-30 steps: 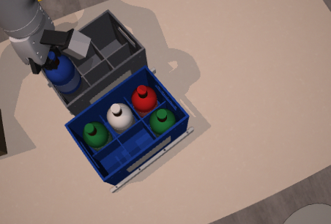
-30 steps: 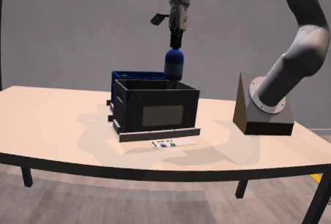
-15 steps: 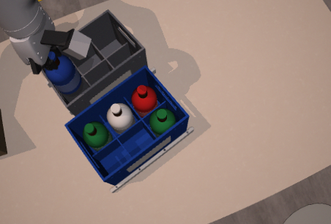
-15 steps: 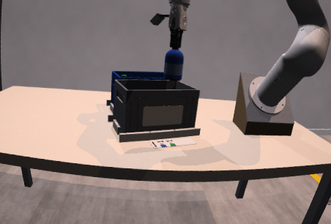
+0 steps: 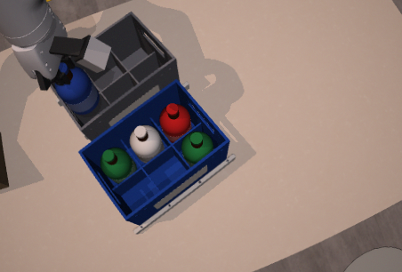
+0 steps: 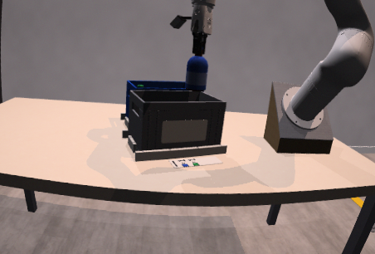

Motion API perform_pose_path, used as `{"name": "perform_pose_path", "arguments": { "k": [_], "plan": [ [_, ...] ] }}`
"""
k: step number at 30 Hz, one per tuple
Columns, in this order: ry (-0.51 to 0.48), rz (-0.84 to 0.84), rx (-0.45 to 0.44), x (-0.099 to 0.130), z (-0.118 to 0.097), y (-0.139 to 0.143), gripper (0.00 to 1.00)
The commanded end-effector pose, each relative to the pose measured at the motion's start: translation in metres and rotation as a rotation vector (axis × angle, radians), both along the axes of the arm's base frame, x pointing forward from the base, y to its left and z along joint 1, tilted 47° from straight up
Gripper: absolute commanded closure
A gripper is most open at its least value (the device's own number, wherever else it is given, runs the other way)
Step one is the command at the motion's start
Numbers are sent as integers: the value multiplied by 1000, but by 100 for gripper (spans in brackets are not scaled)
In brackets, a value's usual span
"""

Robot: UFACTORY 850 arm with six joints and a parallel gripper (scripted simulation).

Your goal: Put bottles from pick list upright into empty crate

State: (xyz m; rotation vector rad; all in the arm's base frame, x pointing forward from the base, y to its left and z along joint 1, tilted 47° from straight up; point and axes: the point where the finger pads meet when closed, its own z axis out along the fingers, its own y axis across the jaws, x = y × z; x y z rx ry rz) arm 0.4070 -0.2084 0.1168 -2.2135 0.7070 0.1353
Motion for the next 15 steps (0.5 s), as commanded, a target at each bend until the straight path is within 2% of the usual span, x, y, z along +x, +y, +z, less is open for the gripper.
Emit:
{"name": "perform_pose_path", "arguments": {
  "k": [1, 15],
  "plan": [
    [-1, -1, -1, 0, 0, -1, 100],
    [-1, -1, -1, 2, -5, 5, 100]
  ]
}}
